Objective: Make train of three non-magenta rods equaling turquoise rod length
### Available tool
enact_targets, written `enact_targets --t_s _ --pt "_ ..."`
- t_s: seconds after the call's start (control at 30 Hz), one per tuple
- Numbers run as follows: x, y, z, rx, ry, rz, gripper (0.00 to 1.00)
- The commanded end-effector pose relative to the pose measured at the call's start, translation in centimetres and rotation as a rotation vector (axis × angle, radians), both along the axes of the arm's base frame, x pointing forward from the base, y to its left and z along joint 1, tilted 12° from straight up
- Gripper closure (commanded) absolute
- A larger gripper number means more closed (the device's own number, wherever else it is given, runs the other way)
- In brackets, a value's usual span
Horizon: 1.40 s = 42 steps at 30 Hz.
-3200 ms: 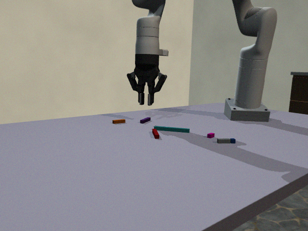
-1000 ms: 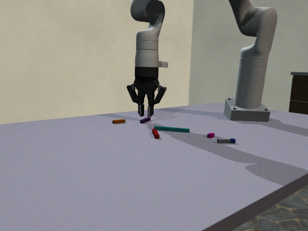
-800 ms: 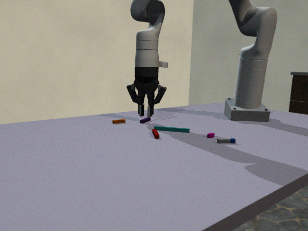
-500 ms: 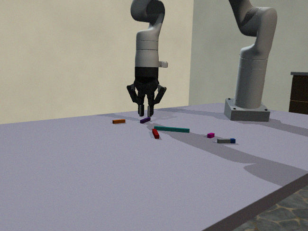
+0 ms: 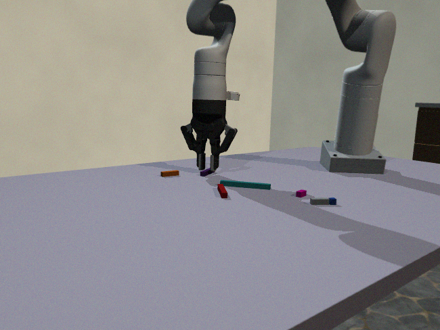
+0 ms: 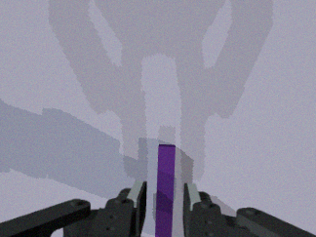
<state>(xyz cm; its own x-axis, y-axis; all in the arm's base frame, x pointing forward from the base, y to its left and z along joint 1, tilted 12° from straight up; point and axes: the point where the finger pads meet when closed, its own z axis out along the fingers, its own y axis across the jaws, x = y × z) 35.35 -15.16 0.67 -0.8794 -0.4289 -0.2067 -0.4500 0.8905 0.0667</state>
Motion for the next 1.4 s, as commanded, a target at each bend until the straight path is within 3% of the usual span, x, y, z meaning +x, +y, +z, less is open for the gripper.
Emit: enact_targets --t_s 0.0,1.37 --pt "-0.09 -0.02 -0.32 0.0 0.003 -0.001 0.76" --pt "-0.02 0.05 -0.75 0.0 0.003 -0.001 0.76"
